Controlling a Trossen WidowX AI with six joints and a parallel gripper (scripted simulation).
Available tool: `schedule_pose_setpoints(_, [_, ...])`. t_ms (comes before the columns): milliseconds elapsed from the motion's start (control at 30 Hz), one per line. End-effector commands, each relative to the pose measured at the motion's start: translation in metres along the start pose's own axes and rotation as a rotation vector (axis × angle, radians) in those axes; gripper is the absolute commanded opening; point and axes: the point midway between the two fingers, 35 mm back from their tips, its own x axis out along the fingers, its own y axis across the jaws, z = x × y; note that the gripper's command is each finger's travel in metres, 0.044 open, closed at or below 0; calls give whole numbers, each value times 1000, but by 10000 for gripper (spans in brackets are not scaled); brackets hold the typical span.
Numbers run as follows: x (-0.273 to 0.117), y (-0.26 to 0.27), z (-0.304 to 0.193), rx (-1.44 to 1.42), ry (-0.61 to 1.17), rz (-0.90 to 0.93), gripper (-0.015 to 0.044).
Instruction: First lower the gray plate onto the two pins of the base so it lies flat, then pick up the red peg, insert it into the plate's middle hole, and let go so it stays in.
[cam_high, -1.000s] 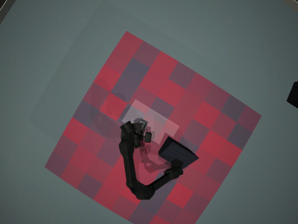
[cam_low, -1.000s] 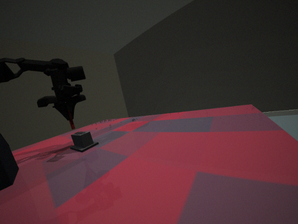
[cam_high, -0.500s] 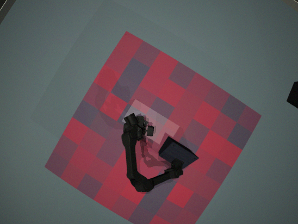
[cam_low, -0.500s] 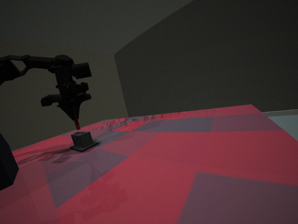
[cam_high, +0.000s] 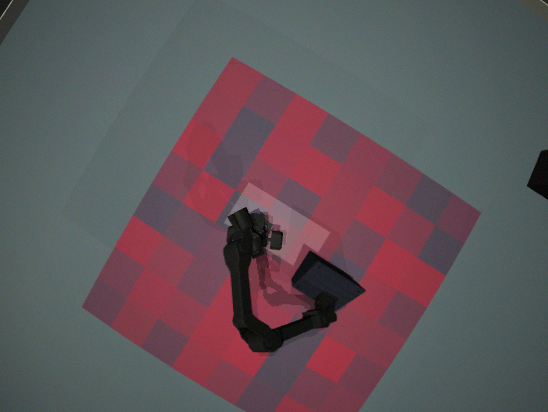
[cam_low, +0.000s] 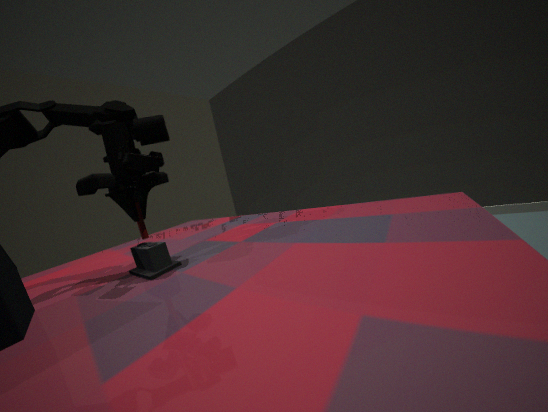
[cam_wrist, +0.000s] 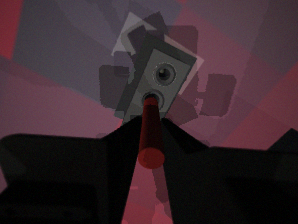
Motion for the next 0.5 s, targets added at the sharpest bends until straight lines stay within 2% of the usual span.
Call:
schedule_pose_setpoints(0, [0,-1,0,-4,-1,-5,0])
schedule_pose_setpoints(467, [0,-2,0,0,0,0,0])
